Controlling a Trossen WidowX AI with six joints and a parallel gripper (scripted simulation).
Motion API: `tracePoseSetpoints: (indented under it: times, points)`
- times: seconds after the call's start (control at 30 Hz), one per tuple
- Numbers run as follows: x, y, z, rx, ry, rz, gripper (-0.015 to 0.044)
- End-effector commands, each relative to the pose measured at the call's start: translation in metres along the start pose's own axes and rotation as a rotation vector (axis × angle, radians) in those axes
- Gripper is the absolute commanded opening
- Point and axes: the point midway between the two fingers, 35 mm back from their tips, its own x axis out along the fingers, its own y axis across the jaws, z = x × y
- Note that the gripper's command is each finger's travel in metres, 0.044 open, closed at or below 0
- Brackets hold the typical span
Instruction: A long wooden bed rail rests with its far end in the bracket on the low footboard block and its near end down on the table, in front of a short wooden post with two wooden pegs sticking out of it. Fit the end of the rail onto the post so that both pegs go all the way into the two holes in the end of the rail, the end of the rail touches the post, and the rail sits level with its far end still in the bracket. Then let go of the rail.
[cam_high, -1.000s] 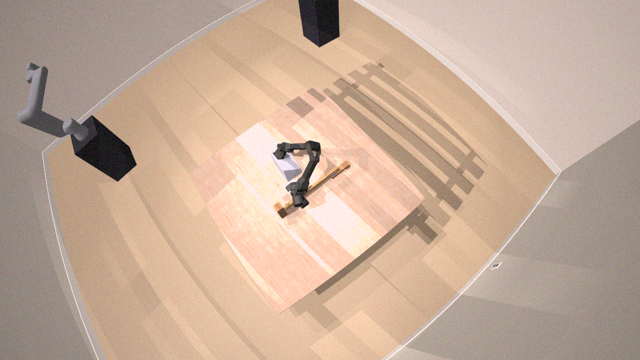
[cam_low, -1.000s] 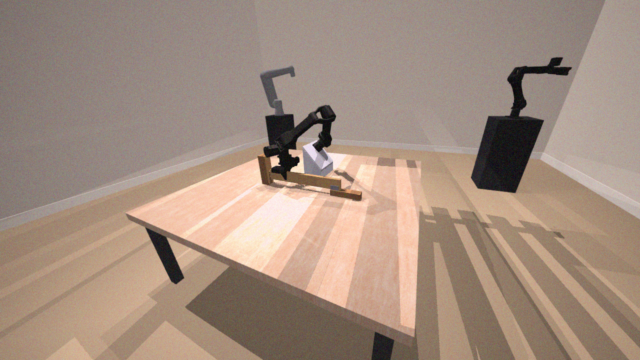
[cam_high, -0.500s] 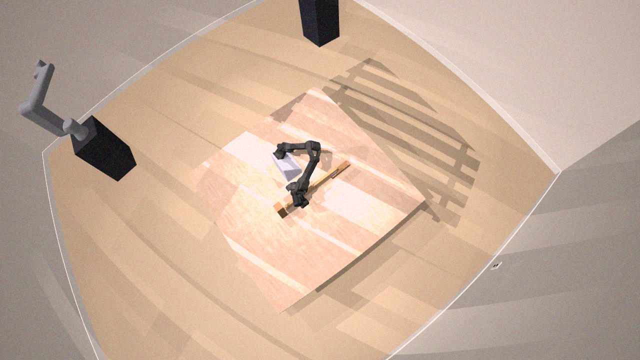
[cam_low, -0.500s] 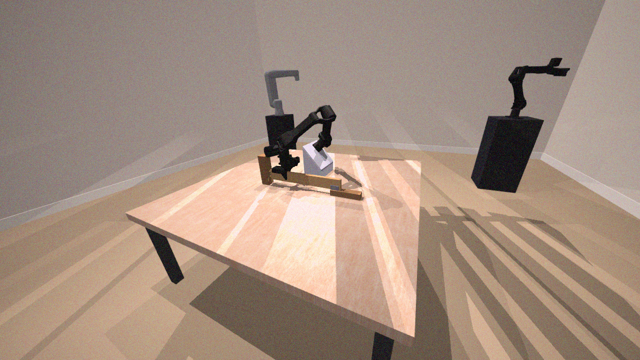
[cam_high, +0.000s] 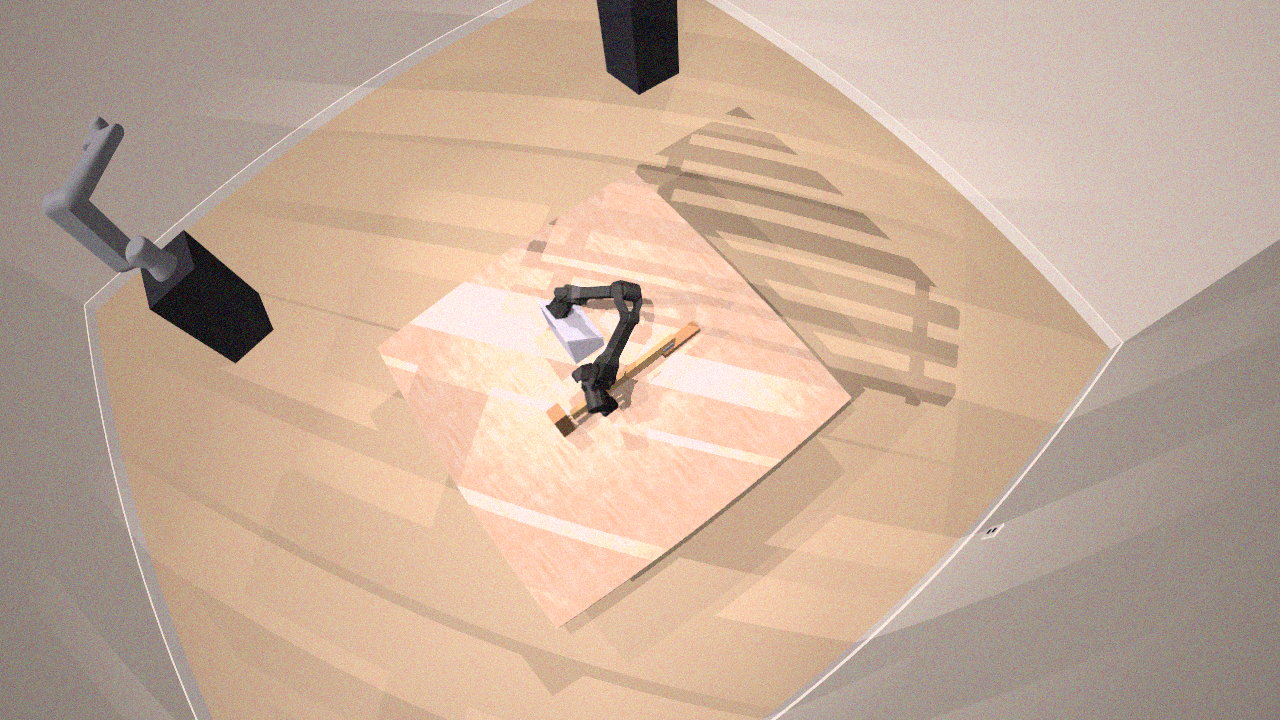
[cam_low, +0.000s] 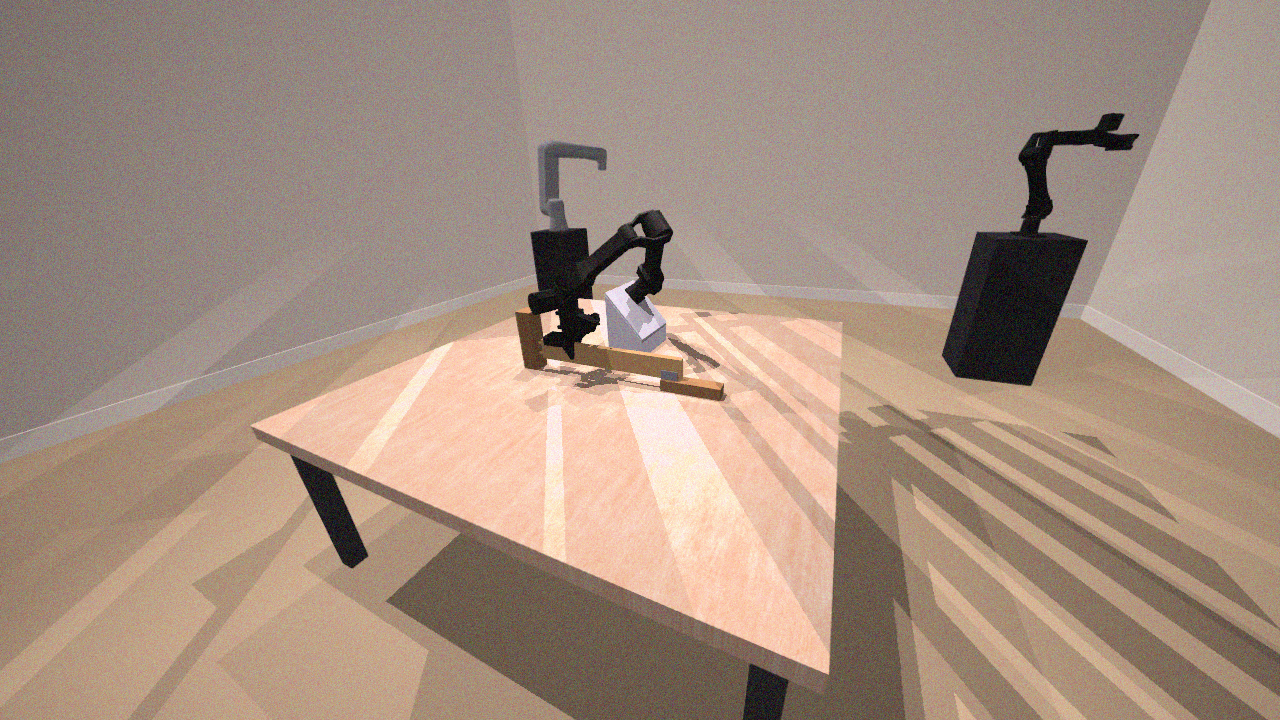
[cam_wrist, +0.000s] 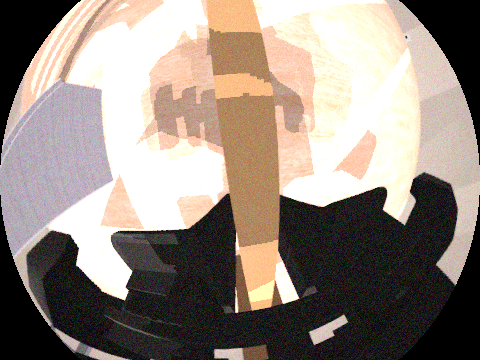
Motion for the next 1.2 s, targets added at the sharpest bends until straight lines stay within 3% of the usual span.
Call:
tracePoseSetpoints:
  times: [0.0, 1.17]
  points:
    - [-0.0025, -0.0022, 0.0009, -0.003, 0.001, -0.007, 0.0000]
    - [0.0002, -0.0023, 0.0029, -0.002, 0.001, -0.007, 0.0000]
